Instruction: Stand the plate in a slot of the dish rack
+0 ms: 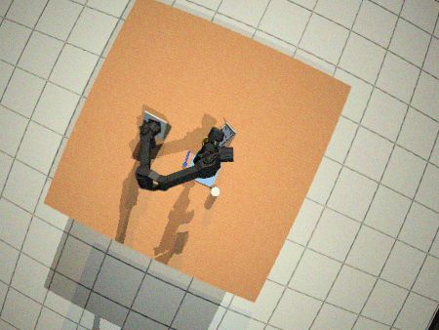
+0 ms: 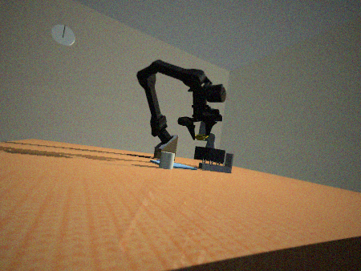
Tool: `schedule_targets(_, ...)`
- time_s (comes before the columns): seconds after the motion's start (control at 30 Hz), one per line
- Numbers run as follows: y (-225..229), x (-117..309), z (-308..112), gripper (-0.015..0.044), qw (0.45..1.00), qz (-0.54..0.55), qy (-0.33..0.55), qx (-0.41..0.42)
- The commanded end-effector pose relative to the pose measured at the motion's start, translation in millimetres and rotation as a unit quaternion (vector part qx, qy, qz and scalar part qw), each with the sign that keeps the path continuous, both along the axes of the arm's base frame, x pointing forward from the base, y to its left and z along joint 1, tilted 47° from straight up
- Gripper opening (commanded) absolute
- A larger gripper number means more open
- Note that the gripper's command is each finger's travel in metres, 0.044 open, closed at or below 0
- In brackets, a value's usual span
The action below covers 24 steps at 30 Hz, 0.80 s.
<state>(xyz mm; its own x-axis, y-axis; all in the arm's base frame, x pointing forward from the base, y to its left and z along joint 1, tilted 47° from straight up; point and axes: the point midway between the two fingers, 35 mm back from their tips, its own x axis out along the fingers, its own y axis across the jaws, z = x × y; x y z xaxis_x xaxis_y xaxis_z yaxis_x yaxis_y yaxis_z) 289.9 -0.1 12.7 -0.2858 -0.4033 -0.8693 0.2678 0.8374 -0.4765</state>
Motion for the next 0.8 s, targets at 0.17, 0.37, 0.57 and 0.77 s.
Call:
schedule_targets(0.17,-7.8,-5.9,-19.0,0.0,0.992,0.053,0.02,0.109)
schedule_targets(0.37,-13.3,-8.1,-29.1,0.0,0.98,0.096,0.02,0.172)
schedule_targets(0.57,-18.6,-9.7,-37.9,0.0,0.963,0.142,0.011,0.23)
schedule_targets(0.77,-23.9,-10.9,-45.2,0.0,0.94,0.193,-0.008,0.28)
